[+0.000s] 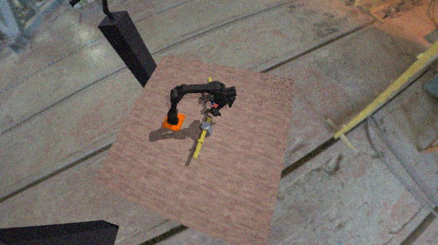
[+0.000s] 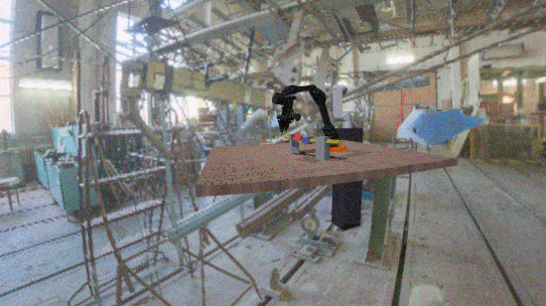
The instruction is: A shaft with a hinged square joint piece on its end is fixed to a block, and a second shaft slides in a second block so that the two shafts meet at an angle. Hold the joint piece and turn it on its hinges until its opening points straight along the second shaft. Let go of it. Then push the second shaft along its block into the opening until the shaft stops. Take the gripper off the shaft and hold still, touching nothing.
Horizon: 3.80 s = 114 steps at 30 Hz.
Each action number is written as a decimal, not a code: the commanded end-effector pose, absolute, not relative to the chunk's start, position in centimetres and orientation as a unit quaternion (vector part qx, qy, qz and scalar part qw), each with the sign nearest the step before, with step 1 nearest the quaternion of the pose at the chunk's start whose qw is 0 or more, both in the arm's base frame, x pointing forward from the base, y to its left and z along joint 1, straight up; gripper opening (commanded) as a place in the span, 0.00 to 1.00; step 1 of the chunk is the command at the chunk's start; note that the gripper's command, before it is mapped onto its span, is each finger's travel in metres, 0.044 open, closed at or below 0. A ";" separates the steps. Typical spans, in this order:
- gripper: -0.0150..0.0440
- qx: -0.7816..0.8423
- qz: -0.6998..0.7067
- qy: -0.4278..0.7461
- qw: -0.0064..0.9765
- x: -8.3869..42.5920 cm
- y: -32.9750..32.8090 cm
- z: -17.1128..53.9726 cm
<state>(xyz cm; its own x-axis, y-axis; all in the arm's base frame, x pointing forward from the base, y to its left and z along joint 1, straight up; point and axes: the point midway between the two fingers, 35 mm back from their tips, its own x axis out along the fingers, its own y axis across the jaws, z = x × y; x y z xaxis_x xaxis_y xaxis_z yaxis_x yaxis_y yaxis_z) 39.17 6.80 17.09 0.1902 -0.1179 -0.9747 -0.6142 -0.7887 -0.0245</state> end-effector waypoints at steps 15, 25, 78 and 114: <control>1.00 -0.744 0.585 0.245 0.210 37.9 7.6 13.5; 1.00 -0.743 0.587 0.245 0.211 33.7 10.8 13.3; 0.56 -0.743 0.587 0.245 0.210 33.9 10.7 10.5; 0.56 -0.743 0.587 0.245 0.210 33.9 10.7 10.5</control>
